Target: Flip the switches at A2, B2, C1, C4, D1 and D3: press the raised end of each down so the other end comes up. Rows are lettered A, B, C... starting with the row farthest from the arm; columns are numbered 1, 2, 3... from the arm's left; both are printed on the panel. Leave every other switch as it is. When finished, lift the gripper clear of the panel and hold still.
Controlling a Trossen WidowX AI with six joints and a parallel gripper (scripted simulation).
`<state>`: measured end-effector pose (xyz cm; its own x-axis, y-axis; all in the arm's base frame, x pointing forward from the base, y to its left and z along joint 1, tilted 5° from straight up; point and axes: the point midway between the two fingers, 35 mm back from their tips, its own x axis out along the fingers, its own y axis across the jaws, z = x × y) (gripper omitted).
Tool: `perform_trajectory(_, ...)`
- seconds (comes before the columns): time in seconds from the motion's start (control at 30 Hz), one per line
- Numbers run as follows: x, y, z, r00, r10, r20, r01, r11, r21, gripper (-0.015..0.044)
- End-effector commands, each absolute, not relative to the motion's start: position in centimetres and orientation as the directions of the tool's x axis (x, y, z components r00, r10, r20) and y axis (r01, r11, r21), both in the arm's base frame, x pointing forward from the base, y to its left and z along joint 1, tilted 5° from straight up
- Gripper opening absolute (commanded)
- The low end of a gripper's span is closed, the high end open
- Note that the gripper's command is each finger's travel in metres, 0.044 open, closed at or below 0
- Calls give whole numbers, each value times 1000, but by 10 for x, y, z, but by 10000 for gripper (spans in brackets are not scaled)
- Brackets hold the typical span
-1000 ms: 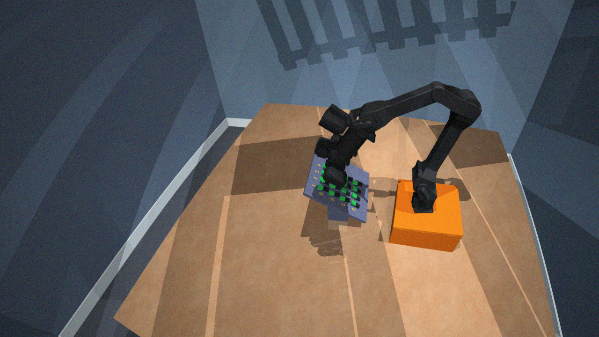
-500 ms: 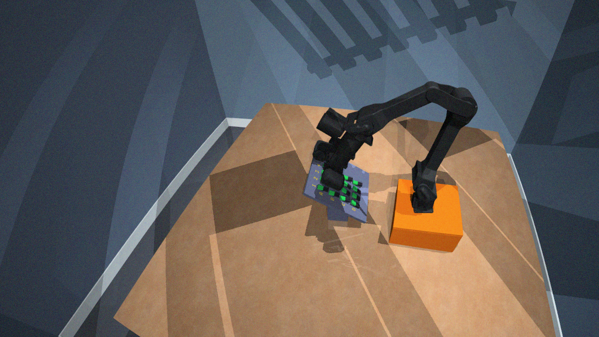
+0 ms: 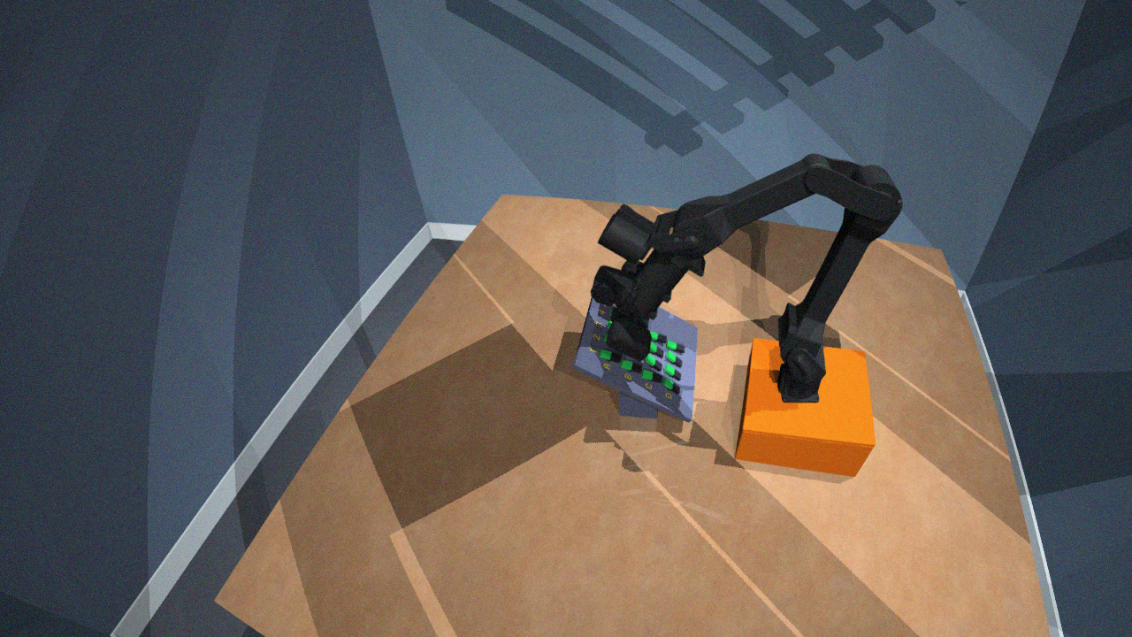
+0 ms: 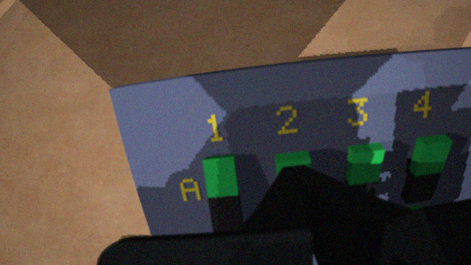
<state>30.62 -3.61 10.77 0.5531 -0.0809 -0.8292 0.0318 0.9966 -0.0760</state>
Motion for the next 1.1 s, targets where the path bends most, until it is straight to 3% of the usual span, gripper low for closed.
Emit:
perform_trajectory(0.0, 306, -37, 107, 553, -85, -829, 36, 996, -78, 0)
perform_trajectory(1.07, 309, -37, 104, 553, -85, -829, 36, 996, -78, 0)
